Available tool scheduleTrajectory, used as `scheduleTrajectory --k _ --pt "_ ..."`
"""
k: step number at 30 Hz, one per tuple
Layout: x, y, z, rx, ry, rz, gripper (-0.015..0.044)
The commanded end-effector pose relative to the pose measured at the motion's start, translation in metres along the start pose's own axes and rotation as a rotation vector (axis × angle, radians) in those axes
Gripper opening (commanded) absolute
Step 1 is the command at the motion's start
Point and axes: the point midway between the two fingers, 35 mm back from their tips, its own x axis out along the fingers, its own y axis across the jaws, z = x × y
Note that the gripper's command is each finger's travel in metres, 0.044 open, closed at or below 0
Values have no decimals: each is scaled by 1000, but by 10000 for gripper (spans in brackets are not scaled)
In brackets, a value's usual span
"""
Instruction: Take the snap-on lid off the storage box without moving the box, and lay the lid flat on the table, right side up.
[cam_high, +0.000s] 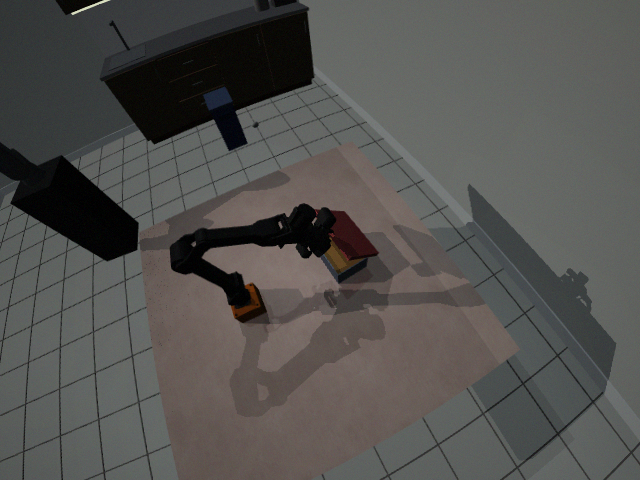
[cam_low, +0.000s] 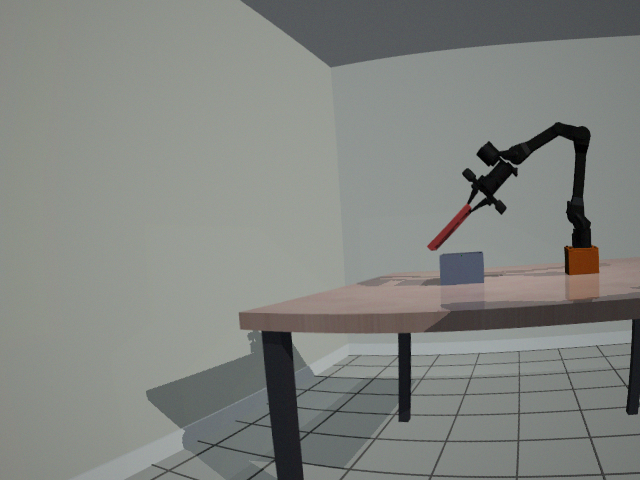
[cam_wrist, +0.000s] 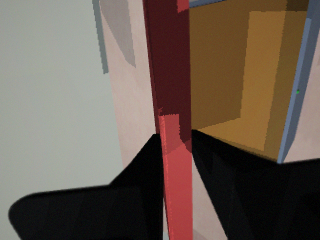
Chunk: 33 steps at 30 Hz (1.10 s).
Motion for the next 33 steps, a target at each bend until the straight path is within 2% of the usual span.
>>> scheduleTrajectory --k 1,20,33 --pt "-8 13 -1 -6 2 28 0" --pt "-7 12 -1 -6 2 28 0" --pt "-7 3 -27 -4 3 28 0"
